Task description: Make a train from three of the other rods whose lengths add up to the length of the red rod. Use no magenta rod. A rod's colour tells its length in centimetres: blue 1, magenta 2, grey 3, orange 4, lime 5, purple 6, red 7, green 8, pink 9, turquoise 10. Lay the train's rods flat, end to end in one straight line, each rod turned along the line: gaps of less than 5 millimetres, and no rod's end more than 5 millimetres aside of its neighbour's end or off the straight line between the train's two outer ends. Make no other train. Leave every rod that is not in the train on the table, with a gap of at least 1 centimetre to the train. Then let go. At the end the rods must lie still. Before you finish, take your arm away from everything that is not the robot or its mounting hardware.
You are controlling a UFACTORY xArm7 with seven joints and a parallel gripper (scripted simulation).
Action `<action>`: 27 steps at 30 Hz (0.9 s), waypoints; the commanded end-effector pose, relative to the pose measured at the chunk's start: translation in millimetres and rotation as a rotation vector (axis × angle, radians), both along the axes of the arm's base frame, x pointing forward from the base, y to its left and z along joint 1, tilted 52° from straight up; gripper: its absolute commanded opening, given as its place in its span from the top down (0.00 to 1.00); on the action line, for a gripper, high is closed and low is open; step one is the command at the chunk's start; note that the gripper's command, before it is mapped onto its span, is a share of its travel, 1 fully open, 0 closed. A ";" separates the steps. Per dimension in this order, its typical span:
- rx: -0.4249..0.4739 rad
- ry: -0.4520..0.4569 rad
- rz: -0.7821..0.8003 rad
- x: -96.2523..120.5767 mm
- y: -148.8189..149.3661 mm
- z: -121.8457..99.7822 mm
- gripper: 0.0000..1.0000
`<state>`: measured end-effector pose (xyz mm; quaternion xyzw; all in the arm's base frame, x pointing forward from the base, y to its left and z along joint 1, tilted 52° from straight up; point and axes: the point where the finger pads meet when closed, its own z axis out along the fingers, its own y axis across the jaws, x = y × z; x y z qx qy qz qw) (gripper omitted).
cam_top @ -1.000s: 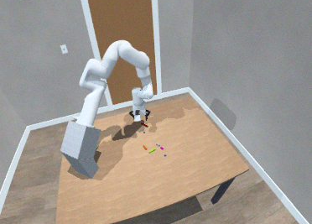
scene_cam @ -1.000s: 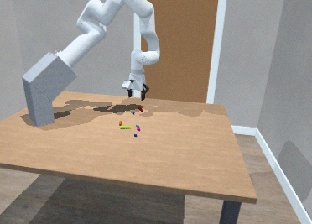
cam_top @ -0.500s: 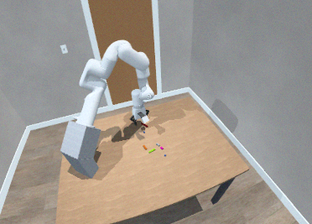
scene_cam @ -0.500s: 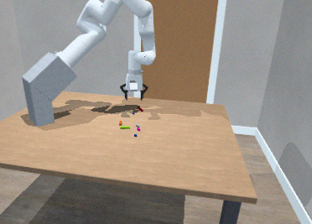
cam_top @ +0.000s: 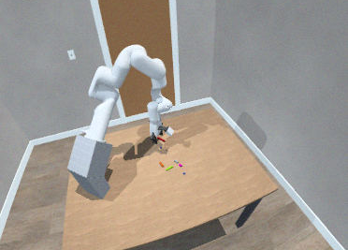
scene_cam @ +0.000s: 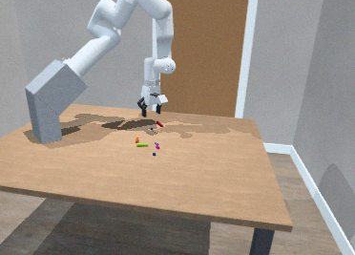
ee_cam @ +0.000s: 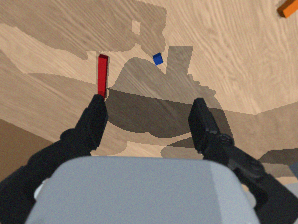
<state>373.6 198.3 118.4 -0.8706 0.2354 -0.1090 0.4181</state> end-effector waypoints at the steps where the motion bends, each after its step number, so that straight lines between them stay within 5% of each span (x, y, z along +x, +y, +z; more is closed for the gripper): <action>1: -0.026 -0.061 0.057 2.3 -3.7 -2.0 0.00; 7: -0.132 -0.259 0.228 10.0 -13.6 -7.2 0.00; 12: -0.154 -0.300 0.262 11.8 -15.5 -8.0 0.00; 13: -0.154 -0.300 0.262 11.8 -15.5 -8.0 0.76; 27: -0.154 -0.300 0.262 11.8 -15.5 -8.0 0.76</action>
